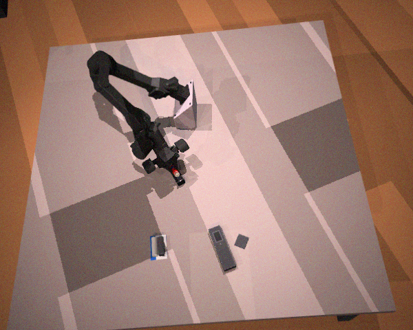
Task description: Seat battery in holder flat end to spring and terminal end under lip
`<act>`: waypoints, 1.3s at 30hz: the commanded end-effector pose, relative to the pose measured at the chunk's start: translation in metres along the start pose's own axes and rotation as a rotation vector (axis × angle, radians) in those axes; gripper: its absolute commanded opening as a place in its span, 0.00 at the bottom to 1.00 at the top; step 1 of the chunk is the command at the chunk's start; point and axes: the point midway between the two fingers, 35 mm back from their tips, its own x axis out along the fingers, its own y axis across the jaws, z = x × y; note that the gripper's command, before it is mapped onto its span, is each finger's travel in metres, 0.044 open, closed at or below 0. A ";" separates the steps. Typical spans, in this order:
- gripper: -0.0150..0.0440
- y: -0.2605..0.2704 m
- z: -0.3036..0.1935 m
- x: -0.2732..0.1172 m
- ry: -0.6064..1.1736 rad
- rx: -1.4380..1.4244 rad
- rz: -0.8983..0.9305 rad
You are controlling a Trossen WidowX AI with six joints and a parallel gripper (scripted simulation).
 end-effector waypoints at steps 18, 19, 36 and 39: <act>0.36 0.002 -0.007 0.002 0.080 0.018 0.028; 0.36 0.002 -0.007 0.003 0.086 0.019 0.030; 0.36 0.003 -0.005 0.008 0.191 0.039 0.058; 0.36 0.003 -0.005 0.009 0.210 0.043 0.062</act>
